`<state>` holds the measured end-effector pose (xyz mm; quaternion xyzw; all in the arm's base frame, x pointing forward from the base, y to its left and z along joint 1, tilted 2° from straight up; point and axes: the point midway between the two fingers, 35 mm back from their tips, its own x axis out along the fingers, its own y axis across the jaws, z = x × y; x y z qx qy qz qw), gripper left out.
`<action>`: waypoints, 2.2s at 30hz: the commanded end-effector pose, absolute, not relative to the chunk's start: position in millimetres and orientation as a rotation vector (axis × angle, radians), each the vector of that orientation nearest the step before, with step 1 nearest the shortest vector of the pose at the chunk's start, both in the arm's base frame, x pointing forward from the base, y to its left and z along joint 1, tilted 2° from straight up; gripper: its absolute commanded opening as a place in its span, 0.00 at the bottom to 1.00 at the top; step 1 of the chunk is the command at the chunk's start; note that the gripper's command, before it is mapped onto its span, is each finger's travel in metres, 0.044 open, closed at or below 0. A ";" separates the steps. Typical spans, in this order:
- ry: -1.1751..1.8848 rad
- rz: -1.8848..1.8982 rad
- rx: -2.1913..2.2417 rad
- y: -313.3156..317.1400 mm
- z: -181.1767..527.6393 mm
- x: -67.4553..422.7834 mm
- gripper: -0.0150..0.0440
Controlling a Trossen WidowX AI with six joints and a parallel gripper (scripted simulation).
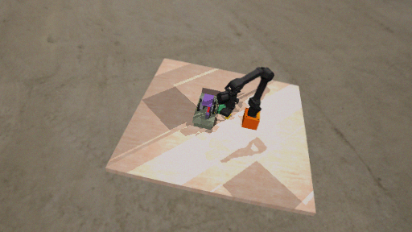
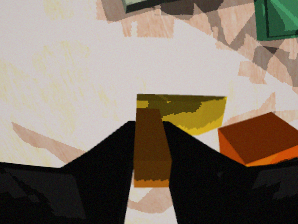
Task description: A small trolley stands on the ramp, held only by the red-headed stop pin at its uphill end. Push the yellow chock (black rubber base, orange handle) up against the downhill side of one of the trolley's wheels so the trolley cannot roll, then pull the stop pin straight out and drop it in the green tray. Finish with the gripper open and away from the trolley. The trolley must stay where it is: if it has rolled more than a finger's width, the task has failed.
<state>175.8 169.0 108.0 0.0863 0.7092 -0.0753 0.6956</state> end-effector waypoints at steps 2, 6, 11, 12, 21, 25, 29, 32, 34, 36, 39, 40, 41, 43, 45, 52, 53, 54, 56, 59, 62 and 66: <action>1.572 -0.285 0.311 169.3 108.4 175.5 0.25; 1.556 -0.393 0.416 169.3 108.4 175.5 0.25; 1.526 -0.531 0.551 169.3 108.4 175.4 0.25; 1.520 -0.558 0.578 169.3 108.3 175.4 0.25; 1.442 -0.799 0.814 169.3 108.3 175.4 0.25; 1.399 -0.905 0.917 169.3 108.3 175.4 0.25; 1.350 -1.010 1.020 169.3 108.3 175.4 0.25; 1.309 -1.088 1.096 169.3 108.3 175.4 0.25; 1.282 -1.135 1.142 169.3 108.3 175.4 0.25; 1.272 -1.152 1.158 169.3 108.3 175.4 0.25; 1.272 -1.152 1.158 169.3 108.3 175.4 0.25; 1.272 -1.152 1.158 169.3 108.3 175.4 0.25; 1.272 -1.152 1.158 168.6 108.2 175.6 0.25; 1.272 -1.152 1.158 164.4 107.8 177.2 0.25; 1.271 -1.152 1.158 157.1 107.2 179.9 0.25; 1.269 -1.153 1.156 131.7 104.7 189.0 0.25; 1.268 -1.153 1.156 128.2 104.4 190.2 0.25; 1.268 -1.153 1.156 124.7 104.1 191.4 0.25; 1.267 -1.153 1.156 117.8 103.5 193.9 0.25; 1.266 -1.154 1.155 107.6 102.6 197.5 0.25; 1.265 -1.154 1.155 97.3 101.7 201.1 0.25; 1.264 -1.154 1.154 83.7 100.5 205.9 0.25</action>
